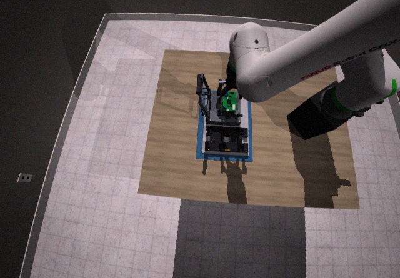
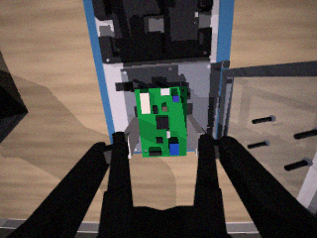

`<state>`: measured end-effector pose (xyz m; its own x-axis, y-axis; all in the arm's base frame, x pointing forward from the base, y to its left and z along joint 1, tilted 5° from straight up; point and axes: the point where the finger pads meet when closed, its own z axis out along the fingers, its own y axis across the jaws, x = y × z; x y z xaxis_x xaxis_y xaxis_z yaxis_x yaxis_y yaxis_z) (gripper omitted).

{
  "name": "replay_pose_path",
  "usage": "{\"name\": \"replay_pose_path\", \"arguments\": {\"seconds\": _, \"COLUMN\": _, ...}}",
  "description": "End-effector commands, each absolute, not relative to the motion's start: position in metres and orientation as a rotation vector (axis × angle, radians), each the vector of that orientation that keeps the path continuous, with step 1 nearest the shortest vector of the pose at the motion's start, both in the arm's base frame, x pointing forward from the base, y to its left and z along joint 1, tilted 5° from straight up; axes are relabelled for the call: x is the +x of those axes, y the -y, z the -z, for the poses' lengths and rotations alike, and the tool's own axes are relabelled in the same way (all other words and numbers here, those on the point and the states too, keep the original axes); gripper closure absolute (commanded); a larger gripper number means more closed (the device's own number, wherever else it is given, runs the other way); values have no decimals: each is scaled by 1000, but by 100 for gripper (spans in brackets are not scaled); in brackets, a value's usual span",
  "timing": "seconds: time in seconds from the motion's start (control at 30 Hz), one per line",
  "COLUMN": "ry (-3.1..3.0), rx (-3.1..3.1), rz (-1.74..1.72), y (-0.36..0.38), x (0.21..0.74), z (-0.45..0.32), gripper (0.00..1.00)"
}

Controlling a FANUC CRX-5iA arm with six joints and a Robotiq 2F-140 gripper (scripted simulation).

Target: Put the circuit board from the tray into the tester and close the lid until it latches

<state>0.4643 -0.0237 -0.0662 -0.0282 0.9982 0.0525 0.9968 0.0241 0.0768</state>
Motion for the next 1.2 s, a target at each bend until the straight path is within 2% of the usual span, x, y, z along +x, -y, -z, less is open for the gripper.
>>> {"name": "replay_pose_path", "arguments": {"seconds": 0.0, "ry": -2236, "rx": 2179, "rz": -144, "y": 24, "x": 465, "z": 68, "gripper": 54}}
{"name": "replay_pose_path", "arguments": {"seconds": 1.17, "ry": -2236, "rx": 2179, "rz": -144, "y": 21, "x": 468, "z": 109, "gripper": 54}}
